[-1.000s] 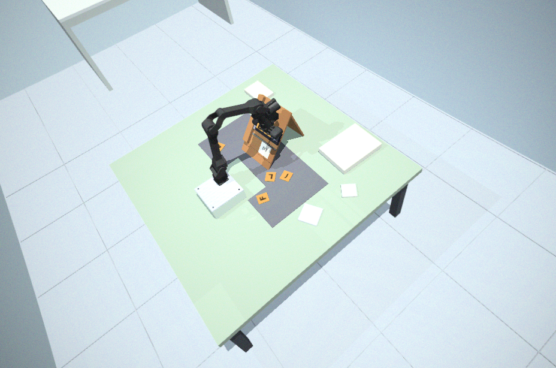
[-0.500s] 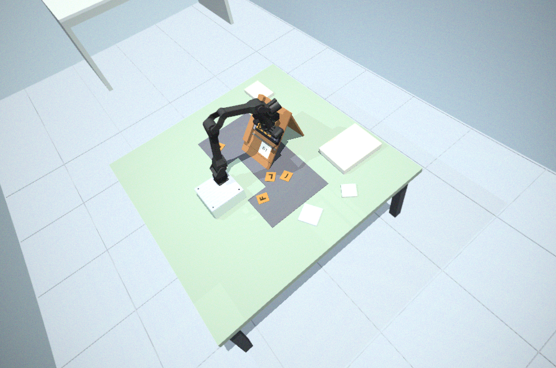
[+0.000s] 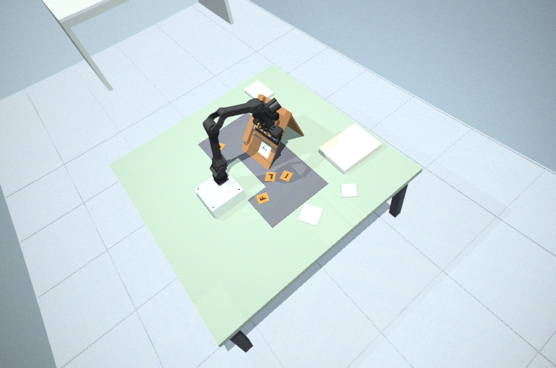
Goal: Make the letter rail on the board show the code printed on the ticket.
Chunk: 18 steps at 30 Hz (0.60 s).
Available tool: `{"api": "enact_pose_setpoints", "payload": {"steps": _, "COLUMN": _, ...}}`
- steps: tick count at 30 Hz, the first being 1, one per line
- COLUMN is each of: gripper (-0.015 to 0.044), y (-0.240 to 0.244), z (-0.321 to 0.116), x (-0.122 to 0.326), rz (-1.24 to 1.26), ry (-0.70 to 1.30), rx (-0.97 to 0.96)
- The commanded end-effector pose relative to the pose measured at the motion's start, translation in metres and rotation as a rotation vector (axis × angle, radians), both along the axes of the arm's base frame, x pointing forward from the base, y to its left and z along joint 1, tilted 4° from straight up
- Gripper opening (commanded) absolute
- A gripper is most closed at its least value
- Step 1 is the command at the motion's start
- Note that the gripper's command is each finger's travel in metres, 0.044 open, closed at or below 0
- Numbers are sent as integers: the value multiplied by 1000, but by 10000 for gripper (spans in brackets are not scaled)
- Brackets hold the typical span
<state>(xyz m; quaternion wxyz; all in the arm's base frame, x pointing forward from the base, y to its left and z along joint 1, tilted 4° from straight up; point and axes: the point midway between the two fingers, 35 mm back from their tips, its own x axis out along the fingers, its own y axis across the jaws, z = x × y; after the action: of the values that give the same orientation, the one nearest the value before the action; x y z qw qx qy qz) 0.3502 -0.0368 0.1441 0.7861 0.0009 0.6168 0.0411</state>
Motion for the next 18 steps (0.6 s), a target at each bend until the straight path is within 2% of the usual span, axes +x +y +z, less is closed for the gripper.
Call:
{"api": "enact_pose_setpoints", "payload": {"steps": 1, "gripper": 0, "y": 1, "z": 1, "x": -1, "rz": -6, "ry": 2, "rx": -1}}
{"api": "enact_pose_setpoints", "payload": {"steps": 18, "gripper": 0, "y": 7, "z": 0, "x": -1, "rz": -6, "ry": 2, "rx": -1}}
